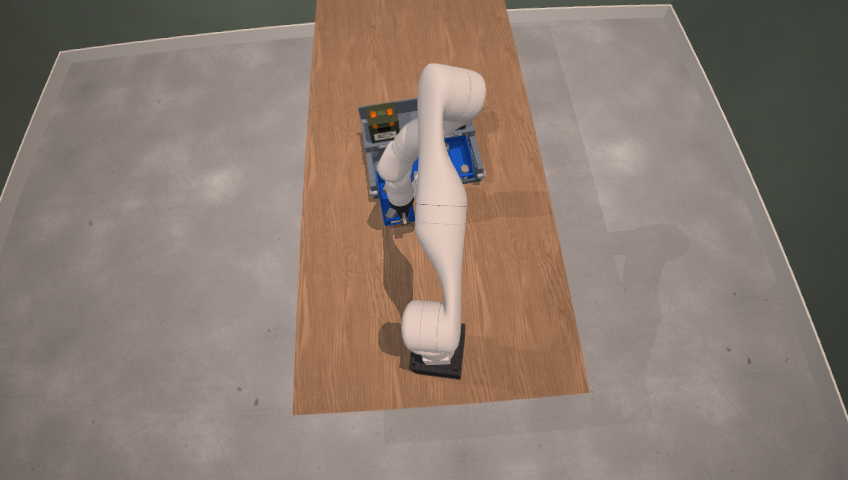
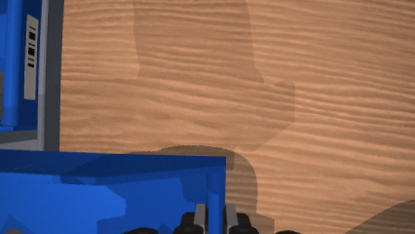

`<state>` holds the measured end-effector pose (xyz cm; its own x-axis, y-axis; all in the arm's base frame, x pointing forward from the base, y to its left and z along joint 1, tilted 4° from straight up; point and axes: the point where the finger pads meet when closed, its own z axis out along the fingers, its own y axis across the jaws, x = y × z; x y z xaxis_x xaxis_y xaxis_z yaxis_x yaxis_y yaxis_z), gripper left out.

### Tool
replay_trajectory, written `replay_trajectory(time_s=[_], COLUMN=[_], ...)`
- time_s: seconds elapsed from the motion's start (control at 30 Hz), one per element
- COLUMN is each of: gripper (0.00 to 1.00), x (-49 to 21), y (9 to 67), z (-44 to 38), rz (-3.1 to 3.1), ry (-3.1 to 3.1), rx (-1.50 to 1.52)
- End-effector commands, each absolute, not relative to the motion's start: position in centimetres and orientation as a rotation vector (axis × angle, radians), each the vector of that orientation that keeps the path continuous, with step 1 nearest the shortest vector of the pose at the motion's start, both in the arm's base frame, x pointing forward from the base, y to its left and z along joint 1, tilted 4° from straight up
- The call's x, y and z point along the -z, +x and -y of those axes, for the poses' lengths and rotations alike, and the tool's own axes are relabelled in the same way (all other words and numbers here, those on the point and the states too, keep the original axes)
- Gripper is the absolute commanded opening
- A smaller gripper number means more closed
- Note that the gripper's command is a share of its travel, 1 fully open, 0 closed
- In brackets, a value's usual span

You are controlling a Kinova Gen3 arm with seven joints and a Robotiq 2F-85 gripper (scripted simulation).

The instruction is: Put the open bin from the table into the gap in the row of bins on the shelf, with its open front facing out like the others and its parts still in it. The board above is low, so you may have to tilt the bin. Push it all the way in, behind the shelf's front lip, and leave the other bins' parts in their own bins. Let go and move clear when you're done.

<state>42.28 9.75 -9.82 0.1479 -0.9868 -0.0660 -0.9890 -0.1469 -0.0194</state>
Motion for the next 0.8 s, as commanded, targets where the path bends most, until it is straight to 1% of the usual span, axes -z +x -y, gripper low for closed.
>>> replay_trajectory(time_s=[0.0,0.77], gripper=[0.1,0.1], x=[9.7,9.8], y=[42.4,43.9], z=[-9.8,-10.0], rz=[-2.012,-2.012], ry=[-2.333,-2.334], rx=[-0.054,-0.055])
